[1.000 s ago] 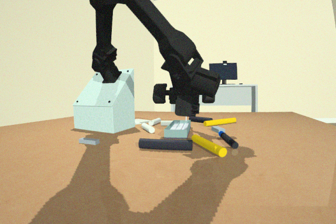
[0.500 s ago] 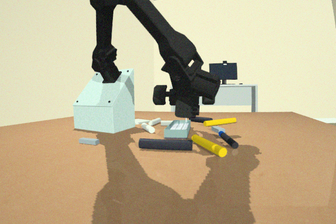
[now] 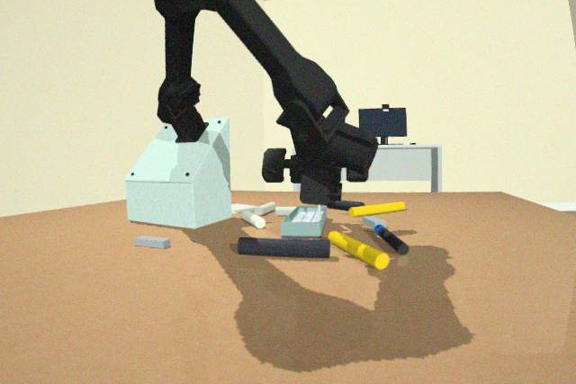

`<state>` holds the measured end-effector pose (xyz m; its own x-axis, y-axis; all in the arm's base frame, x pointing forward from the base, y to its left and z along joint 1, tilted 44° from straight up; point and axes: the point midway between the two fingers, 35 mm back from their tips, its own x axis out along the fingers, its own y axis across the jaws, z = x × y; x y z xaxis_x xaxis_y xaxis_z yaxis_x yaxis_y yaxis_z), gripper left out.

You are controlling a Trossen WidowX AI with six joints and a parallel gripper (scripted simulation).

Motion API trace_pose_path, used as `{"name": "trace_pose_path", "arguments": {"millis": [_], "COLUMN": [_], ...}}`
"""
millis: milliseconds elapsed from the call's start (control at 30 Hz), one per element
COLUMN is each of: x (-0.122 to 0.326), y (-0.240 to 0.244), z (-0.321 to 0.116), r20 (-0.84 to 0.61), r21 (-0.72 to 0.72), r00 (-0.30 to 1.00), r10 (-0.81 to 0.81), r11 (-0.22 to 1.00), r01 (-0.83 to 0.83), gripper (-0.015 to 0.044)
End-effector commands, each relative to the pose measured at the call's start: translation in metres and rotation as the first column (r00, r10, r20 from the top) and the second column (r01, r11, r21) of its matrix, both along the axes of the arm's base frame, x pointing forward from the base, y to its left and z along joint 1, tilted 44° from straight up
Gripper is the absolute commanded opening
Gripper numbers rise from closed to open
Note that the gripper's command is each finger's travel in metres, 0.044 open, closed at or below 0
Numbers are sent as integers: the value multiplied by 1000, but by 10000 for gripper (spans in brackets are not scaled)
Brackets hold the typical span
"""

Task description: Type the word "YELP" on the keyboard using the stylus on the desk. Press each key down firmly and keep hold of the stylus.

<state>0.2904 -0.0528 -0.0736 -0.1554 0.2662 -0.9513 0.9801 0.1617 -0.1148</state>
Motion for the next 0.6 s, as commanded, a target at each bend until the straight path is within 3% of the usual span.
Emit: {"name": "trace_pose_path", "arguments": {"millis": [0,567], "x": [0,0], "y": [-2,-6], "z": [-1,-6], "r20": [0,0], "r21": [-3,-3], "r00": [1000,1000], "r10": [2,2], "r11": [1000,1000], "r01": [-2,-2], "gripper": [81,81]}}
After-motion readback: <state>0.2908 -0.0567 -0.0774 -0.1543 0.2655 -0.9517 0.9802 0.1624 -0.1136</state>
